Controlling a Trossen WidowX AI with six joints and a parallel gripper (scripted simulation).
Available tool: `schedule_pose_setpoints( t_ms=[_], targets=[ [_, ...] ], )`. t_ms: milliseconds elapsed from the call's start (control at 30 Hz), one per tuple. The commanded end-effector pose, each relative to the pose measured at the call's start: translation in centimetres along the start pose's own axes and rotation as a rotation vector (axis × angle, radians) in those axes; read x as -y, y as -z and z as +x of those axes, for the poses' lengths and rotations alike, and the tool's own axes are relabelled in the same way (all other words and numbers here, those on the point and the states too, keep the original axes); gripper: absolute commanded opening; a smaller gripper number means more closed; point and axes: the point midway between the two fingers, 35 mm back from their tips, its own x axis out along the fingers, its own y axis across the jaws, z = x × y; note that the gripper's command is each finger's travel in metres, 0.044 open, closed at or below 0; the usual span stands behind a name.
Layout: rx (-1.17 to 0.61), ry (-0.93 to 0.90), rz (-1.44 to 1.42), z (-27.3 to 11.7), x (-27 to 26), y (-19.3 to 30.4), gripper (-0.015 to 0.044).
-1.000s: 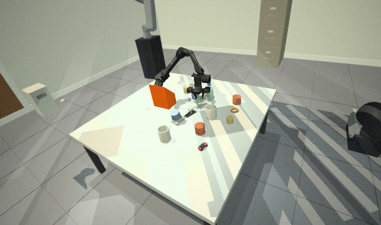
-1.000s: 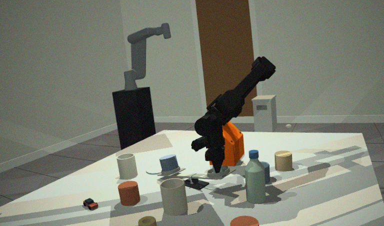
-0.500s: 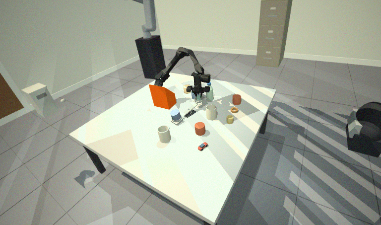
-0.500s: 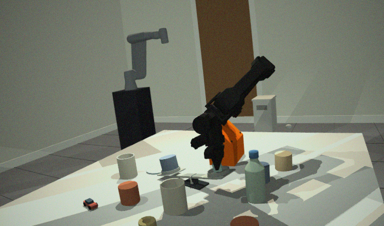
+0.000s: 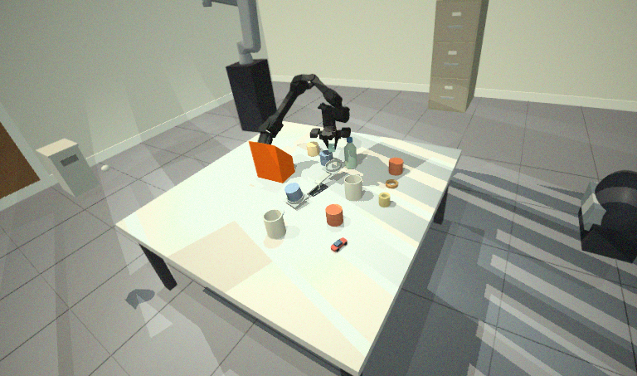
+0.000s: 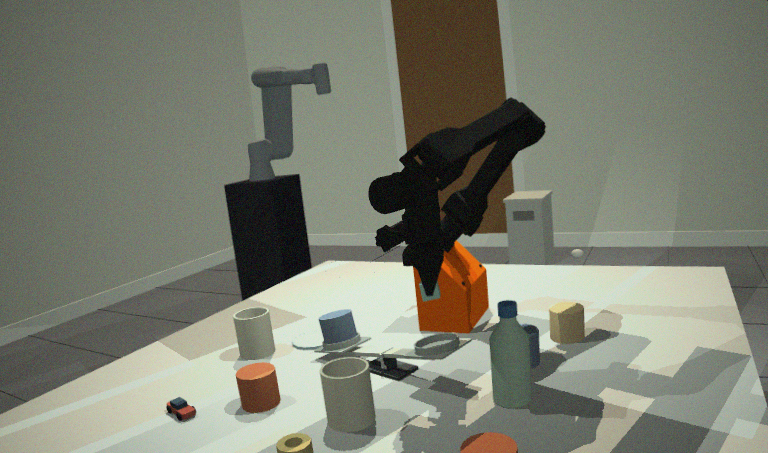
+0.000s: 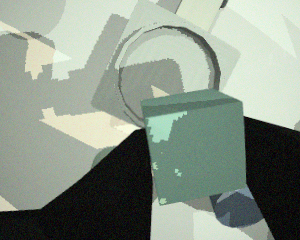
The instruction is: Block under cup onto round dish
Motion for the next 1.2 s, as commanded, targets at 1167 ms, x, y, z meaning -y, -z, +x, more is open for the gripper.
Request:
schedule_pose_setpoints(
  t_ms=[1167],
  targets=[
    [0.064, 0.022, -0.005, 4.7, 15.0, -25.5, 0.0]
  ],
)
